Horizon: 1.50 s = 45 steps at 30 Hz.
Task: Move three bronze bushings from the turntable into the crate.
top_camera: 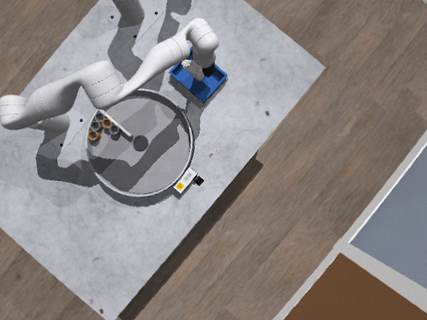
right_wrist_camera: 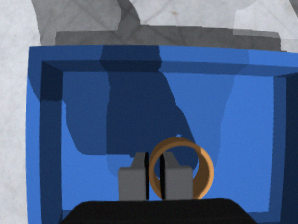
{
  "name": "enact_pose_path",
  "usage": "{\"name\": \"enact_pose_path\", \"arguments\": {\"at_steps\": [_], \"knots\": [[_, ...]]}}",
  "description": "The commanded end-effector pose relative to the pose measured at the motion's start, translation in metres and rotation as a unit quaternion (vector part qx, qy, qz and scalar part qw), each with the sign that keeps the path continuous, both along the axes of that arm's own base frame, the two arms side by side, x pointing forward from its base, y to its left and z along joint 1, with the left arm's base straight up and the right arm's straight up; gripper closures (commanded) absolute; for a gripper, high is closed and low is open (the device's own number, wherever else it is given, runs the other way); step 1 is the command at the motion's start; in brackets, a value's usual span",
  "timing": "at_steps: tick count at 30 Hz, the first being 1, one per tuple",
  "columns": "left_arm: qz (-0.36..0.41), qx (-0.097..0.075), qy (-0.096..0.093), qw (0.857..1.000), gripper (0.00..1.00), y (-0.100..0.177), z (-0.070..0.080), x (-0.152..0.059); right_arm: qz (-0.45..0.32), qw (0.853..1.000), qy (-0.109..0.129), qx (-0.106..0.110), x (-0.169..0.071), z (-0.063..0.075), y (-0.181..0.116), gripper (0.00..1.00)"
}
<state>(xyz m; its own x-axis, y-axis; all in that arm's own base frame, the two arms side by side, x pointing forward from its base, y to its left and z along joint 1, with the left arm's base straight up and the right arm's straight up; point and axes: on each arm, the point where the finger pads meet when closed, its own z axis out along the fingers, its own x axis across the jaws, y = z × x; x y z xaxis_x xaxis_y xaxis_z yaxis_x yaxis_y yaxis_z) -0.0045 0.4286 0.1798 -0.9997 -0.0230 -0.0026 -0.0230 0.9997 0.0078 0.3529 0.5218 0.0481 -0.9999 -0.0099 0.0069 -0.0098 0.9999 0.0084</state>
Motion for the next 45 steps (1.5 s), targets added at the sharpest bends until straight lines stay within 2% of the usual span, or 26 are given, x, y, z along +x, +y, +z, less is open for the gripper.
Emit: {"name": "enact_pose_path", "arguments": {"at_steps": [1, 45], "knots": [[-0.002, -0.004, 0.001, 1.0, 0.0, -0.0037, 0.0005, -0.0034, -0.003, 1.0, -0.004, 0.0, 0.0031, -0.0004, -0.0007, 1.0], [-0.002, -0.004, 0.001, 1.0, 0.0, -0.0037, 0.0005, -0.0034, -0.003, 1.0, -0.004, 0.0, 0.0023, -0.0064, -0.0005, 1.0]]}}
